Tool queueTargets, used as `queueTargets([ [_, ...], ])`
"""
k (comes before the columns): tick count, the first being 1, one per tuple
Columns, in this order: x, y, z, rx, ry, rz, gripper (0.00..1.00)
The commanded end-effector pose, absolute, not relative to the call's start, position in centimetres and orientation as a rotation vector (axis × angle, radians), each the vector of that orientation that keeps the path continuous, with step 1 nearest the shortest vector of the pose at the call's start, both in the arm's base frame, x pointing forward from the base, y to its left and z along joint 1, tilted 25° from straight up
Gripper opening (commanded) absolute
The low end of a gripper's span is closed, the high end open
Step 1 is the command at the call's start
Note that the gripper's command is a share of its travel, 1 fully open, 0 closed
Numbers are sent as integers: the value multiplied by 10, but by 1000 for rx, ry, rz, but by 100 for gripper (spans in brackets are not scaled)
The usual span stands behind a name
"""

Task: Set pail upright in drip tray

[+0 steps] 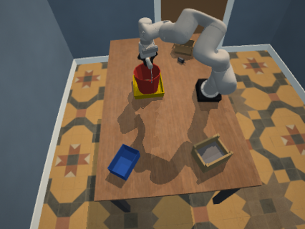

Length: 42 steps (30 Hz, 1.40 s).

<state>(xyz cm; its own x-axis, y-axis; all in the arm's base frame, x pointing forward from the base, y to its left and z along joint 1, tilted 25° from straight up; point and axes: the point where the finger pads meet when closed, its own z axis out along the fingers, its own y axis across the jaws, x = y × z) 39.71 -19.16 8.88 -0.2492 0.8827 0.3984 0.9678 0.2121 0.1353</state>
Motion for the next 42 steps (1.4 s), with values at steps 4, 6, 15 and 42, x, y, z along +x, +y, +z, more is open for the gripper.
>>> queueTargets([
  [4, 398, -193, 90, -1763, -2254, -528, 0],
  [6, 398, -193, 90, -1763, -2254, -528, 0],
  [15, 398, -193, 90, -1763, -2254, -528, 0],
  [42, 398, -193, 90, -1763, -2254, -528, 100],
])
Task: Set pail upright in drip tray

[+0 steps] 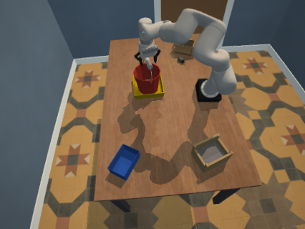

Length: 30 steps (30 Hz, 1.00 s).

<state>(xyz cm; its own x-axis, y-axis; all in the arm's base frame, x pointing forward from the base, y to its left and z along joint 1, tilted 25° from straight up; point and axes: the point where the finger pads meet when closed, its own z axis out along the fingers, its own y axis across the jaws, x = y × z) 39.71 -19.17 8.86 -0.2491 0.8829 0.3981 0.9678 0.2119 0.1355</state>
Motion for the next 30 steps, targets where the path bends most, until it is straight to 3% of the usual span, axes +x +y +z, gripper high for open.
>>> queueTargets([
  [1, 398, -193, 90, -1763, -2254, -528, 100],
  [30, 397, -199, 103, -1763, -2254, -528, 100],
])
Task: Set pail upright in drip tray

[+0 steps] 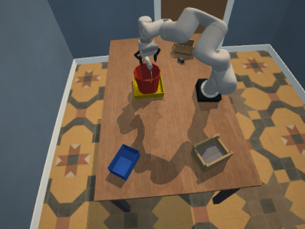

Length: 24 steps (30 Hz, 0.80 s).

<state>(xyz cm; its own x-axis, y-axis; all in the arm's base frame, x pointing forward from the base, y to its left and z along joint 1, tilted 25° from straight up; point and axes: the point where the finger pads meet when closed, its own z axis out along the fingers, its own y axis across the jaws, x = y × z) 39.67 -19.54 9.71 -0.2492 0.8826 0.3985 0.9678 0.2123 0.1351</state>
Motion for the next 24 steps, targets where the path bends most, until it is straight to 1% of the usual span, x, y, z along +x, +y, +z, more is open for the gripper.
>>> queueTargets([
  [1, 397, -200, 105, -1763, -2254, -528, 100],
  [24, 395, -220, 148, -1763, -2254, -528, 100],
])
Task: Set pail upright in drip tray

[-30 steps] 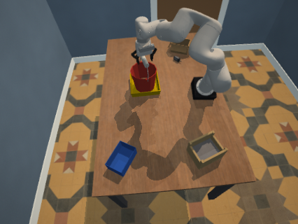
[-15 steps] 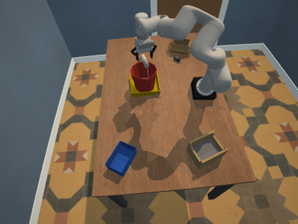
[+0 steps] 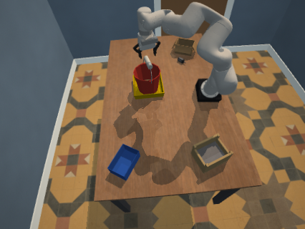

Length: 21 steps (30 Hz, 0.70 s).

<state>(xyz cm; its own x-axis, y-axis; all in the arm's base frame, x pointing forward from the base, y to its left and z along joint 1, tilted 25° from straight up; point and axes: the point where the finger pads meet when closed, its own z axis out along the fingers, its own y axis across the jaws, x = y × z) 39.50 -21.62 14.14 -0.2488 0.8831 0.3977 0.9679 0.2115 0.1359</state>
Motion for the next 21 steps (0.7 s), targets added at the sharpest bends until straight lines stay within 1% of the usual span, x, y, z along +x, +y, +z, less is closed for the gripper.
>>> queueTargets([
  [1, 395, -221, 150, -1763, -2254, -528, 100],
  [21, 395, -227, 163, -1763, -2254, -528, 100],
])
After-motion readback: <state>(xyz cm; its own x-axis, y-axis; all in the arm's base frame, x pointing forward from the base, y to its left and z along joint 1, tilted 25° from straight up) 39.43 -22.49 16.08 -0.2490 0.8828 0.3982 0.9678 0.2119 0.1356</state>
